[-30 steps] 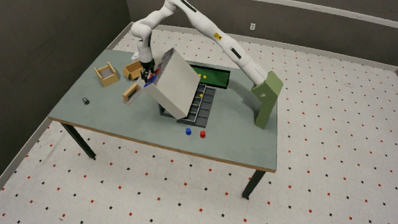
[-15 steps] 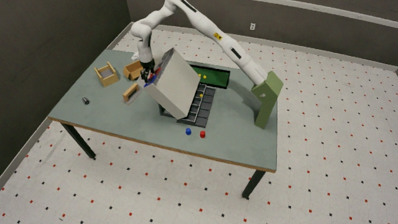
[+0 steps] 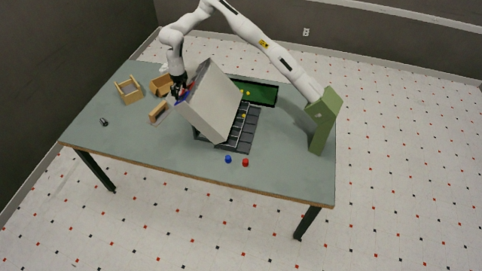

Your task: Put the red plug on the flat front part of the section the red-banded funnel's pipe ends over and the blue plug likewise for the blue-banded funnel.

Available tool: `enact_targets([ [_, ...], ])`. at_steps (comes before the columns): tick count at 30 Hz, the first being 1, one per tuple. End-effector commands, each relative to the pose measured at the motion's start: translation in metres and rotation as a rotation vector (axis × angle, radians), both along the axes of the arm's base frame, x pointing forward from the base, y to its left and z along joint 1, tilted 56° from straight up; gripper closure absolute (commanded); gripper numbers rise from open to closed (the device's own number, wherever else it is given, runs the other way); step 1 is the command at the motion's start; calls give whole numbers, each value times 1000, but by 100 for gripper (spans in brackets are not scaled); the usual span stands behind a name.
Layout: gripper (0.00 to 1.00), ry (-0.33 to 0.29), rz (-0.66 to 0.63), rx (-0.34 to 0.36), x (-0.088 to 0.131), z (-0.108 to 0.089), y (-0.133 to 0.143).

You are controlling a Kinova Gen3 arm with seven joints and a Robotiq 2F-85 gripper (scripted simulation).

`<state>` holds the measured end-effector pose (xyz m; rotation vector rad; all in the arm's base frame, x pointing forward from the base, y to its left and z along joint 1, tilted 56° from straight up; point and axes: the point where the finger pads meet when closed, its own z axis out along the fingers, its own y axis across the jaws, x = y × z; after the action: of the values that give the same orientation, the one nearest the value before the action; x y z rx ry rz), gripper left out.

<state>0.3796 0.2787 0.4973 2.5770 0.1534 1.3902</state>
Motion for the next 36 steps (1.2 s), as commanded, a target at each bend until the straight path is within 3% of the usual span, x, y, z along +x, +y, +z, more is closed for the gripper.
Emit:
enact_targets([
  [1,0,-1,1,1,-1,1,0],
  [19,0,-1,1,1,-1,1,0],
  [20,0,-1,1,1,-25,17,4],
  [36,0,-1,1,1,-25,17,4],
])
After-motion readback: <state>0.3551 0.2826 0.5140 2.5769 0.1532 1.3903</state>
